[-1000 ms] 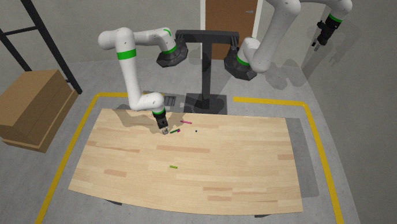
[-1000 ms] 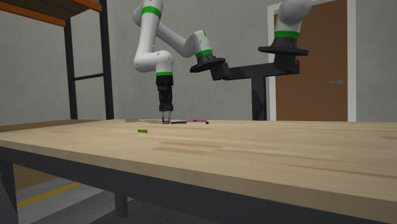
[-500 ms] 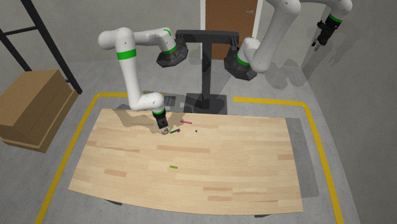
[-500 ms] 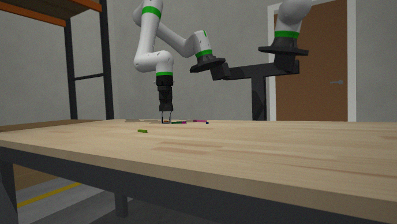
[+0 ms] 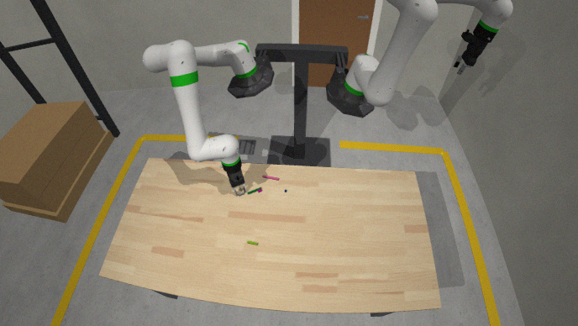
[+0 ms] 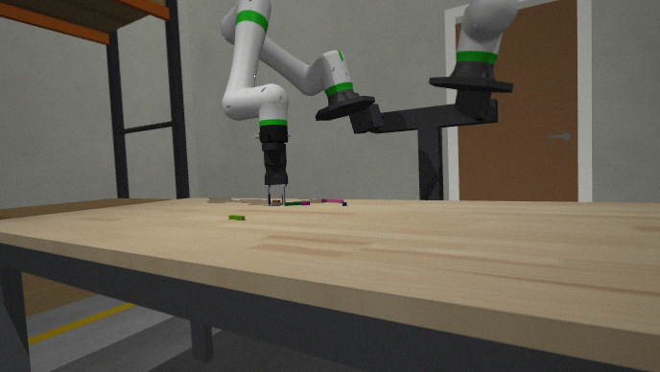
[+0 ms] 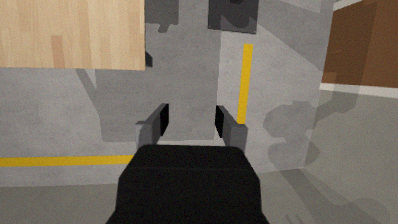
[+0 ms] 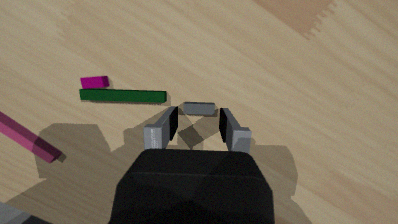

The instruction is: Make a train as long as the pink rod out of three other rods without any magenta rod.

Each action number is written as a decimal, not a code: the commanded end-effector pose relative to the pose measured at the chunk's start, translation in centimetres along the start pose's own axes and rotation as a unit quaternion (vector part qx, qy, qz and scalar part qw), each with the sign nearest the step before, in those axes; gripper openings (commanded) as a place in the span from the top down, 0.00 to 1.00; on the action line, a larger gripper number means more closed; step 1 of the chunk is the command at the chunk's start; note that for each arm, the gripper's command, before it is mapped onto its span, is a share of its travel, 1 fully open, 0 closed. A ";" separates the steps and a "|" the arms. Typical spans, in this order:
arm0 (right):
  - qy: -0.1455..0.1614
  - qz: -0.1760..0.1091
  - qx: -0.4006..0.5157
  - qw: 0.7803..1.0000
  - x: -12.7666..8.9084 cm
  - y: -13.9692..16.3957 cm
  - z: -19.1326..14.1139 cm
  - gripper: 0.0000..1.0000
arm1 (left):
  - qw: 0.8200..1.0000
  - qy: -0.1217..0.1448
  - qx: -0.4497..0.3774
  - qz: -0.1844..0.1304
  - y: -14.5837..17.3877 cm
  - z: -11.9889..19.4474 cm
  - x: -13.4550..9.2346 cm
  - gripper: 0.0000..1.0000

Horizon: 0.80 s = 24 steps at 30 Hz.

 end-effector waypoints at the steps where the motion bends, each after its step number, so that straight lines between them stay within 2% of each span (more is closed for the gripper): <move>1: 0.000 0.001 0.000 1.000 -0.1 0.1 0.0 0.13 | 1.000 0.000 0.000 -0.001 0.0 0.0 -0.1 0.00; 6: 0.000 0.001 0.000 1.000 -1.2 0.1 0.0 0.13 | 1.000 0.000 0.000 -0.001 0.0 0.0 -0.1 0.00; 15: 0.000 0.001 0.000 1.000 -5.7 0.1 0.0 0.13 | 1.000 0.000 0.000 -0.001 0.0 0.0 -0.1 0.00; 17: 0.000 0.001 0.000 1.000 -5.7 0.1 0.0 0.13 | 1.000 0.000 0.000 -0.001 0.0 0.0 -0.1 0.00; 24: 0.000 0.001 0.000 1.000 -8.5 0.1 0.0 0.13 | 1.000 0.000 0.000 -0.001 0.0 0.0 -0.1 0.00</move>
Point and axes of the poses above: on each arm, the point where the finger pads meet when closed, its own x axis out along the fingers, its own z axis across the jaws, y = z × x, the point moved 3 cm from there along -x, back along the fingers, and after that the axes turned 6 degrees about x, right-handed, at the moved point
